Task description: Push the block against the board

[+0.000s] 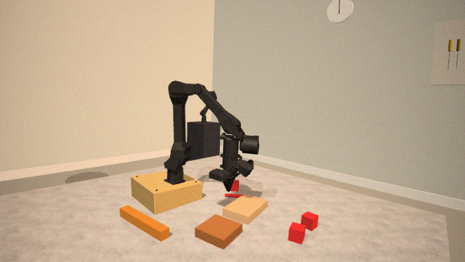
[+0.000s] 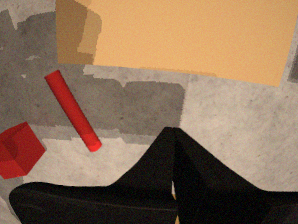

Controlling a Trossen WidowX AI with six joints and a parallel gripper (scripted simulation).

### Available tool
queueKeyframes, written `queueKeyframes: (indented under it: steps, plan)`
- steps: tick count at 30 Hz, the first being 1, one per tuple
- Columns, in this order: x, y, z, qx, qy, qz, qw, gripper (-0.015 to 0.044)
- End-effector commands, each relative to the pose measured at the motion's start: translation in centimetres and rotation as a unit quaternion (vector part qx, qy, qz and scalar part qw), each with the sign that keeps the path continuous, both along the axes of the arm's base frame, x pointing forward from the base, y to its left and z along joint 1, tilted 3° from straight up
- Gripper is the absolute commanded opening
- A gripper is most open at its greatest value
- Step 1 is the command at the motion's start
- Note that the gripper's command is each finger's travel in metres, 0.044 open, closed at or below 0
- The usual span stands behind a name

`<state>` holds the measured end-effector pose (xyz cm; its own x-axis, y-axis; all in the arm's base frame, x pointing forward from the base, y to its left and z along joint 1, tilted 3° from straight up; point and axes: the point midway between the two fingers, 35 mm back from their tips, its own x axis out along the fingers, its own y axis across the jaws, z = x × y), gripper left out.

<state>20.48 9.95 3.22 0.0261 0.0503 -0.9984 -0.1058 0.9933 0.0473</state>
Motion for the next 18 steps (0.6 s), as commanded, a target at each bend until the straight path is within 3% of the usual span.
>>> queueKeyframes:
  steps: [1,7,18]
  plan:
    - [-0.1,0.0,0.1,0.001,-0.009,-0.01,1.0,0.0]
    - [0.0,0.2,-5.2,0.001,-0.009,-0.01,1.0,0.0]
    - [0.8,0.3,-5.3,0.001,-0.009,-0.01,1.0,0.0]
